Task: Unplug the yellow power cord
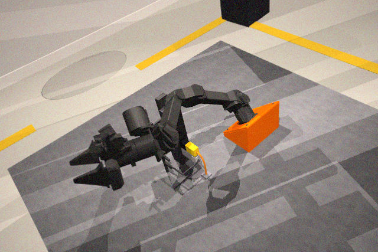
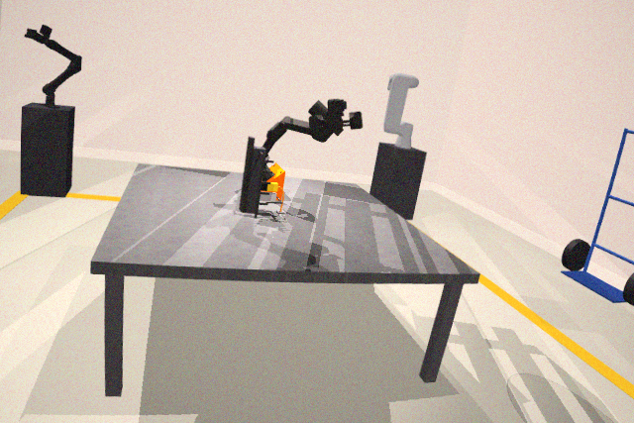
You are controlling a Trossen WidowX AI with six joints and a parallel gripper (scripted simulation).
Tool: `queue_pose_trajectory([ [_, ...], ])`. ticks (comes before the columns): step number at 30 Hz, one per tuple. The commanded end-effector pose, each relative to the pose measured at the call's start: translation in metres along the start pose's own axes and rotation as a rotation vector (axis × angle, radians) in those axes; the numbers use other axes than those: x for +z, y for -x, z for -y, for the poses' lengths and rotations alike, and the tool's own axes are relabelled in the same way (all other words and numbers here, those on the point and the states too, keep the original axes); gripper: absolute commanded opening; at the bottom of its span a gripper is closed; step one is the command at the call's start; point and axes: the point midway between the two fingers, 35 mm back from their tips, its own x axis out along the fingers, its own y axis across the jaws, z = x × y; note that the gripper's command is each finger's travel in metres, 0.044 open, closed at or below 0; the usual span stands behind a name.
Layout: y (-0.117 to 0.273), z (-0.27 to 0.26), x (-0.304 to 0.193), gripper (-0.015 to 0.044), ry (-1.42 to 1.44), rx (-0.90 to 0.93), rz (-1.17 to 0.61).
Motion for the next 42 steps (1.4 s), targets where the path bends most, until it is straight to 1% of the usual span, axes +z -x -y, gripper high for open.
queue_pose_trajectory([
  [1, 0.0, -0.001, -0.001, 0.0374, 0.007, 0.005, -0.006],
  [5, 0.007, -0.012, -0.025, 0.0269, 0.143, 0.108, -0.131],
  [9, 0.026, -0.019, -0.057, 0.0164, 0.308, 0.237, -0.28],
  [16, 0.082, -0.012, -0.116, 0.016, 0.599, 0.485, -0.541],
  [24, 0.174, 0.03, -0.17, 0.016, 0.918, 0.784, -0.828],
  [33, 0.269, 0.097, -0.195, 0.016, 1.201, 1.077, -1.081],
  [42, 0.366, 0.186, -0.192, 0.016, 1.474, 1.413, -1.348],
])
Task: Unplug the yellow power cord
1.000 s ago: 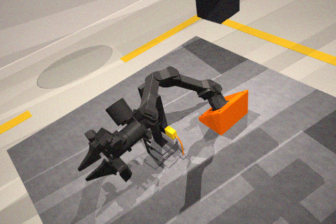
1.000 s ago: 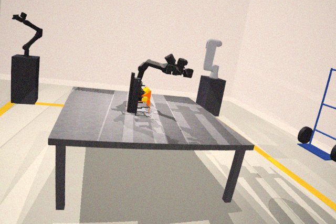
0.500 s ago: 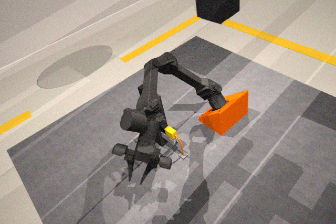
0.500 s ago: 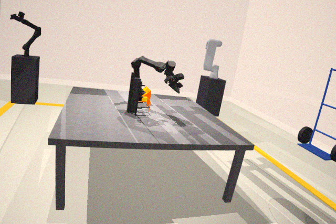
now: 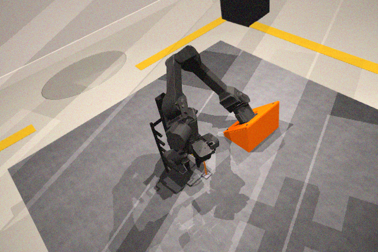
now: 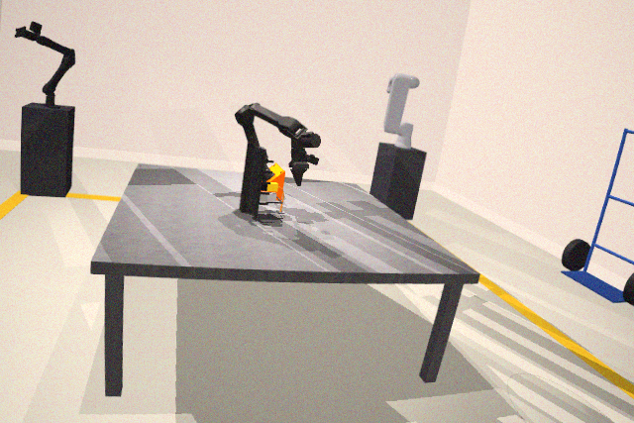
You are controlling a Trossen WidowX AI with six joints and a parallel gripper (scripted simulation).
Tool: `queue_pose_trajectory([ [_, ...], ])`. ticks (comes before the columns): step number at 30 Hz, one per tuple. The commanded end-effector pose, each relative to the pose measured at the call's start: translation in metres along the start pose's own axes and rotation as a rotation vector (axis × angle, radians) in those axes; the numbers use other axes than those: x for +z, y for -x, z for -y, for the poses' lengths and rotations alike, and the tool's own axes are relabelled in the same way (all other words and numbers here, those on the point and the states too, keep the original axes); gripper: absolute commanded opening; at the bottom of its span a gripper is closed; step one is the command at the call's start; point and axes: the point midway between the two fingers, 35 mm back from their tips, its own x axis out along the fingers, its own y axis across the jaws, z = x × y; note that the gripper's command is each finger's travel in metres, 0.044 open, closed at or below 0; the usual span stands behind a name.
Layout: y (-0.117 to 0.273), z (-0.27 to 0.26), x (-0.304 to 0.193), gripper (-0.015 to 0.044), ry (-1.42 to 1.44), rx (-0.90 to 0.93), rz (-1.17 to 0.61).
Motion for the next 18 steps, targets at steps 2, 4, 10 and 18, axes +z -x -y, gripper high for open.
queue_pose_trajectory([
  [2, 0.003, -0.06, -0.049, 0.016, 0.187, 0.182, -0.13],
  [4, 0.004, -0.061, -0.05, 0.016, 0.192, 0.187, -0.133],
  [10, 0.004, -0.061, -0.05, 0.016, 0.192, 0.187, -0.133],
  [18, 0.004, -0.059, -0.056, 0.016, 0.192, 0.187, -0.133],
])
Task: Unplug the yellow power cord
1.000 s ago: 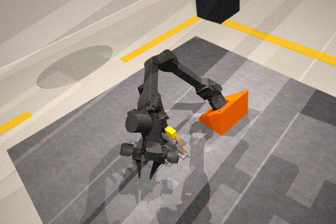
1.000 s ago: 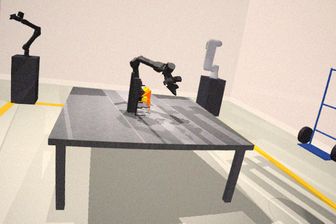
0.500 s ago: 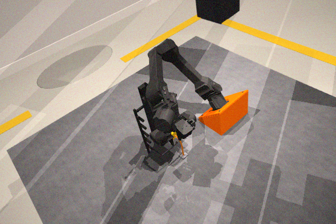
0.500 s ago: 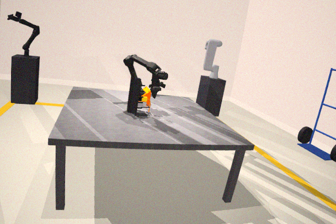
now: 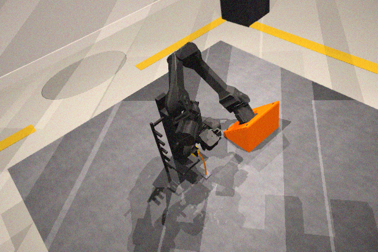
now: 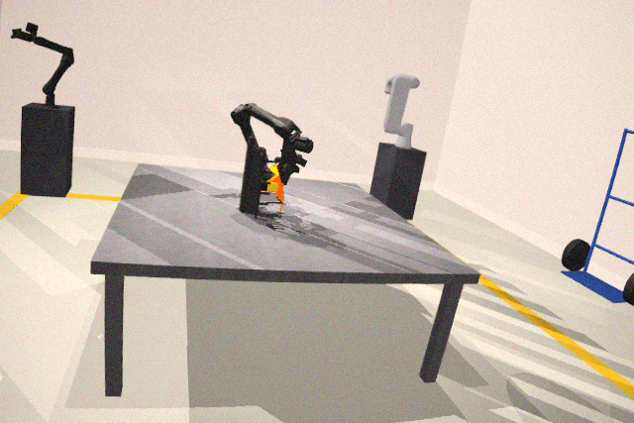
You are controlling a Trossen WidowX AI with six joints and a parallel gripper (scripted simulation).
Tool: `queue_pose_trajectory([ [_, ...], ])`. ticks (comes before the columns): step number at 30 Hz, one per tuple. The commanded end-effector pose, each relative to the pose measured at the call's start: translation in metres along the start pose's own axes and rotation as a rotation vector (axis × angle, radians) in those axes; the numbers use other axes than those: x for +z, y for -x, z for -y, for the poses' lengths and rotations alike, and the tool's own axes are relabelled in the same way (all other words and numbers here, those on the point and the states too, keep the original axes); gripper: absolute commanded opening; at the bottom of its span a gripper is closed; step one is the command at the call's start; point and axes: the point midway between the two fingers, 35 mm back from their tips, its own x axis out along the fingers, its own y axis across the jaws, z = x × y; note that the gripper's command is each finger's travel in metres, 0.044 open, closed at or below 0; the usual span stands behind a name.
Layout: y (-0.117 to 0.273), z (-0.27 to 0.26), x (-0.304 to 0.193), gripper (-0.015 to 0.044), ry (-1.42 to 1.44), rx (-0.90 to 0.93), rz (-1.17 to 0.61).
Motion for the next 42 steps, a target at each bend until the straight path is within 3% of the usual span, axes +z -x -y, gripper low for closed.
queue_pose_trajectory([
  [1, 0.001, -0.001, -0.006, 0.016, 0.006, 0.001, 0.001],
  [37, -0.012, -0.002, -0.038, 0.016, 0.006, 0.001, -0.001],
  [42, -0.009, -0.001, -0.038, 0.0048, -0.003, 0.003, 0.004],
])
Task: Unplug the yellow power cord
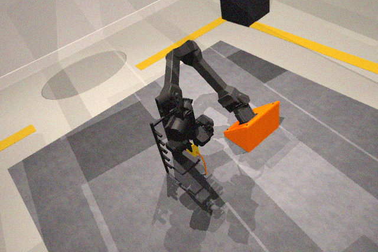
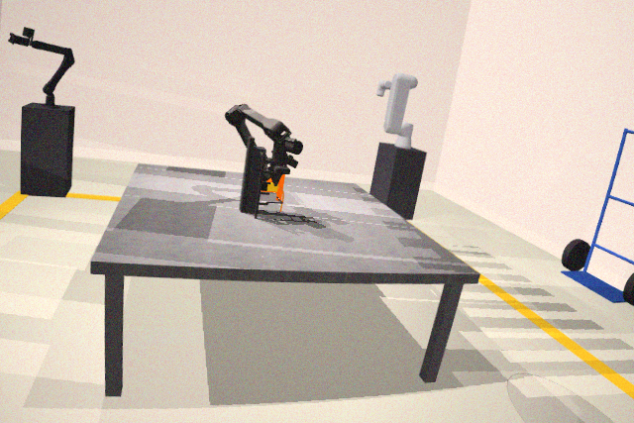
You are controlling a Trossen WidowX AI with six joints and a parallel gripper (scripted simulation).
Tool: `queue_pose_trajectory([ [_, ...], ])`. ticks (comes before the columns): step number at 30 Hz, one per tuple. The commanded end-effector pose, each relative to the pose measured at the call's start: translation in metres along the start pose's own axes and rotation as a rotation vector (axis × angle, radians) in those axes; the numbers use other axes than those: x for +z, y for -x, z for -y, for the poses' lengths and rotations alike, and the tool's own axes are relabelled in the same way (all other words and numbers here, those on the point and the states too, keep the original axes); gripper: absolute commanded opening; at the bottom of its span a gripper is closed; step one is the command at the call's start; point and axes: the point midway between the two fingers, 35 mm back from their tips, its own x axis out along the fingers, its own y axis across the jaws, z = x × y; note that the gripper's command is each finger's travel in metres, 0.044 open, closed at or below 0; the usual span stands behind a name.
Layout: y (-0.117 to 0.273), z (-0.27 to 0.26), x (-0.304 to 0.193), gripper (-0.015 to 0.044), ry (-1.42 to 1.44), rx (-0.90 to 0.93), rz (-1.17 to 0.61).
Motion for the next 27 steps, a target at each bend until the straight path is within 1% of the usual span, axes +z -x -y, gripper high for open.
queue_pose_trajectory([
  [1, 0.0, 0.0, 0.0, 0.0042, -0.003, -0.001, 0.0],
  [8, 0.0, 0.0, 0.0, 0.0, -0.003, -0.001, 0.0],
  [27, 0.002, 0.003, 0.028, 0.0, 0.001, -0.002, 0.003],
])
